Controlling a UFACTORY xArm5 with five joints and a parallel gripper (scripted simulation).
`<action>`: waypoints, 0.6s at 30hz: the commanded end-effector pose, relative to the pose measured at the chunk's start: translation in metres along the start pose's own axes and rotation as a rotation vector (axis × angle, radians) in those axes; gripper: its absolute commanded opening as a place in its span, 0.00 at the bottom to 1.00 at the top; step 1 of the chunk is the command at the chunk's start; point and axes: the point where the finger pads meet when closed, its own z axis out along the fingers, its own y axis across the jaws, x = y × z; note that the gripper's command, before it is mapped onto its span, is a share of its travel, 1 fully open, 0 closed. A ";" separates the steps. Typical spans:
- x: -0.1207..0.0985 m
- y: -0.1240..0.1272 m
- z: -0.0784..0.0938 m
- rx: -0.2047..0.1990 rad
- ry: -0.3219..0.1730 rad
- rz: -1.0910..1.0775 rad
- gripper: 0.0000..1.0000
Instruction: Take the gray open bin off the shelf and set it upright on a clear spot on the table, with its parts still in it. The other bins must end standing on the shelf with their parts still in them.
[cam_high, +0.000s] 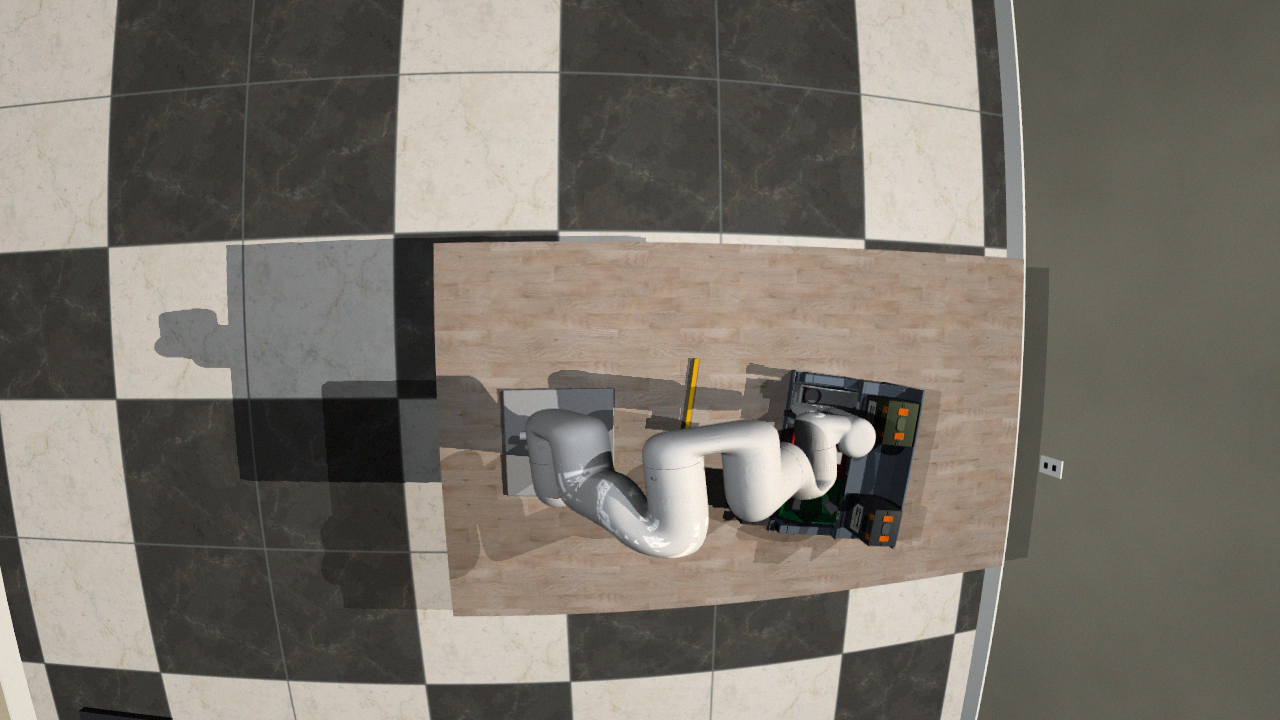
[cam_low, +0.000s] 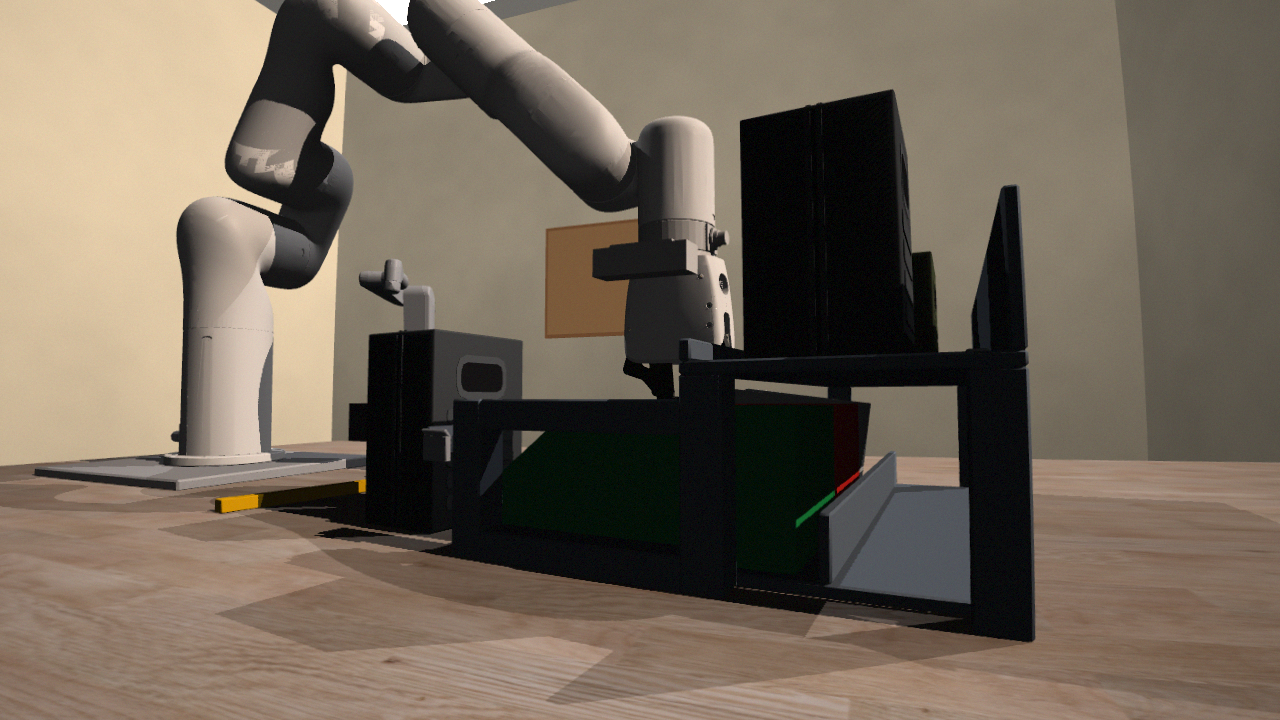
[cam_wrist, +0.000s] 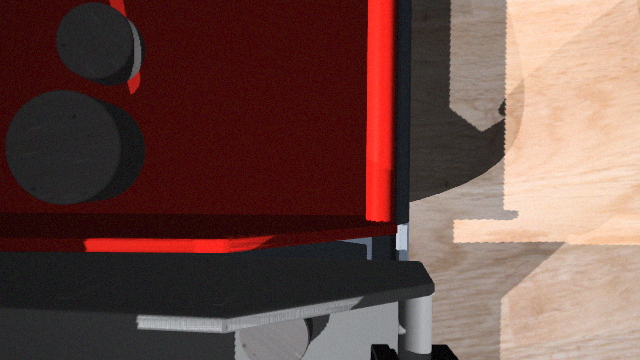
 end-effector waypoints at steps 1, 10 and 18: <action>0.000 0.006 -0.002 0.008 0.012 0.000 0.00; 0.000 0.020 -0.002 0.008 0.012 0.000 0.00; 0.000 0.034 -0.002 0.008 0.012 0.000 0.00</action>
